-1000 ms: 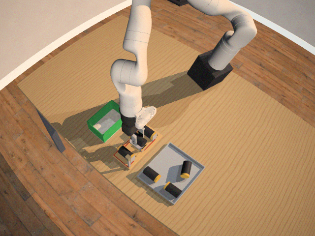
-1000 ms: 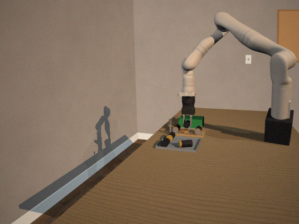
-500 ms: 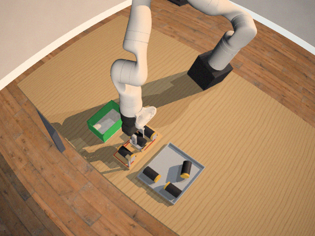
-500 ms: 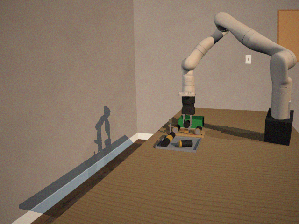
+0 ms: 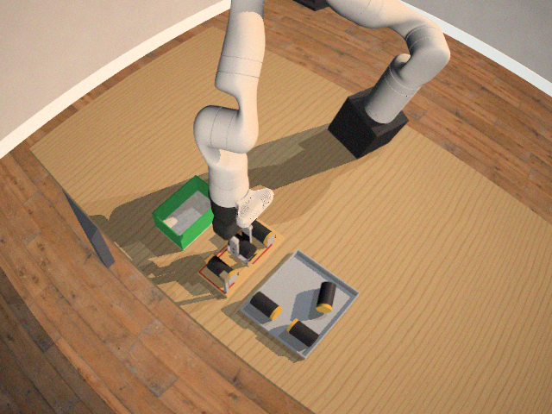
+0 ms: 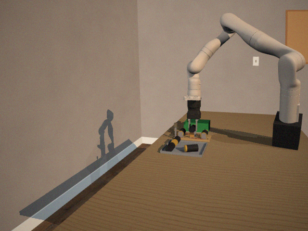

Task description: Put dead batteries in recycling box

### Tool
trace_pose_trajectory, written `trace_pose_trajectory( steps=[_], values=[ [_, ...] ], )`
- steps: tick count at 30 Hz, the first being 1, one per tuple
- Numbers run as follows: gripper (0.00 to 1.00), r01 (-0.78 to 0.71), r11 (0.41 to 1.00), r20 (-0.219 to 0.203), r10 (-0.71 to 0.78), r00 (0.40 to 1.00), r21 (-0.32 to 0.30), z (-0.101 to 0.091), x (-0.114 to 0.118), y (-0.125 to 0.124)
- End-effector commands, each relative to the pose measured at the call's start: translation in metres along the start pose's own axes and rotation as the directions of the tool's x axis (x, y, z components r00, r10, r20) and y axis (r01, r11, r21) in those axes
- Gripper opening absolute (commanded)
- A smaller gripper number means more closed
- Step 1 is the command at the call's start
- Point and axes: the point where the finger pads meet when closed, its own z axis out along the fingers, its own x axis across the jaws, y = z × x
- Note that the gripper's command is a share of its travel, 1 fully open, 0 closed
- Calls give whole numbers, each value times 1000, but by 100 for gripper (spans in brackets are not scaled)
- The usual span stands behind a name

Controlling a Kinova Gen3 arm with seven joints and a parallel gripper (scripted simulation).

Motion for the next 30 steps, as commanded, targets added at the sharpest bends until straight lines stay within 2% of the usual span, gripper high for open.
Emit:
trace_pose_trajectory(
  steps=[1,16,30],
  values=[
    [57,1,1000,2,-1,1000,1,4,0,-1],
    [57,1,1000,2,-1,1000,1,24,0,-1],
    [57,1,1000,2,-1,1000,1,25,0,-1]
  ],
)
